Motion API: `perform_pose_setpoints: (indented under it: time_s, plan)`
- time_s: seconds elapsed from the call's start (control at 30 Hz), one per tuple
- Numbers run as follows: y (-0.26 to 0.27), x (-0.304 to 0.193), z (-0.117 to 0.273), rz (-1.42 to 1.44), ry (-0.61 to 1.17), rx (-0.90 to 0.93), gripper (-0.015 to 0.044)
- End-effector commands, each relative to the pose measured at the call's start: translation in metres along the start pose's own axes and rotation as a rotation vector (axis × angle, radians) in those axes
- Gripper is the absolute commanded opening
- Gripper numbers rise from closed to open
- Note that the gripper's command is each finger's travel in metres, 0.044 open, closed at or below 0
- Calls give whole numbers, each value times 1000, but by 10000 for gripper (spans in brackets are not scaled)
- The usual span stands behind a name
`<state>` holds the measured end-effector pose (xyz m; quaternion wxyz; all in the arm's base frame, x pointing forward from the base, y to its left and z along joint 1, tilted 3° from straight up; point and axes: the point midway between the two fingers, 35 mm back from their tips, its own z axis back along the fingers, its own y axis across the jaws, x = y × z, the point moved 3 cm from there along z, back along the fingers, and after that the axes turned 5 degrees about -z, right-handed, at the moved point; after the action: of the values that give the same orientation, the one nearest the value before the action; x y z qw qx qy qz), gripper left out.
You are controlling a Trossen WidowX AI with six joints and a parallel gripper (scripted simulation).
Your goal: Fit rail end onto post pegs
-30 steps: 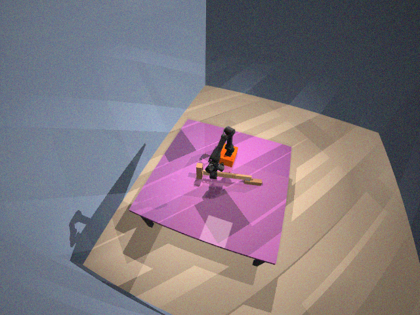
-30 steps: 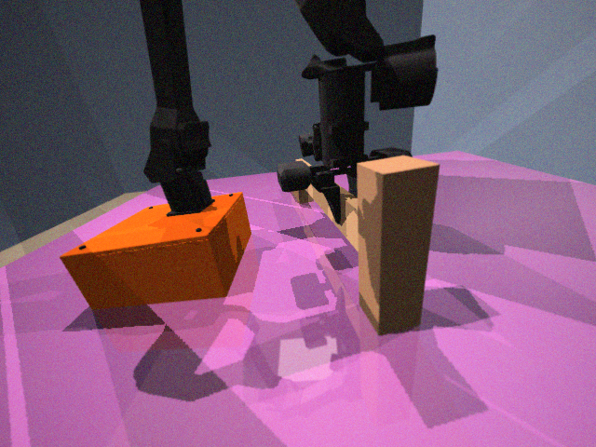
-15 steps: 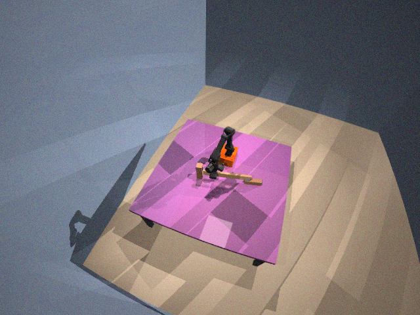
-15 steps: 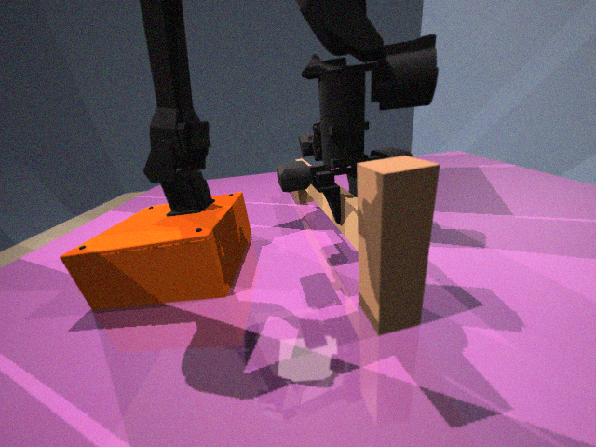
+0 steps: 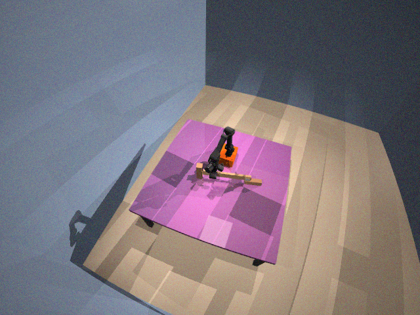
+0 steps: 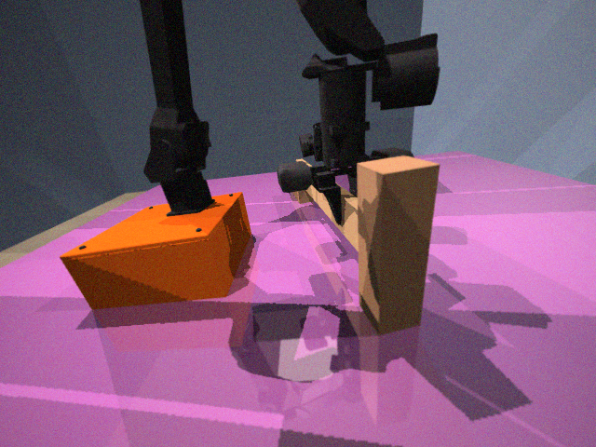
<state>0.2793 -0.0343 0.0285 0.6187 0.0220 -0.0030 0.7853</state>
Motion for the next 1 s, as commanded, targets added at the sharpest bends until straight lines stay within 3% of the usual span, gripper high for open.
perform_pose_setpoints:
  time_s: [0.0,0.83,0.97]
  plan:
    - [-2,-3,2,3,10,-7,0]
    - [-3,-9,2,2,10,-7,0]
    - [0,-7,0,-1,3,1,105]
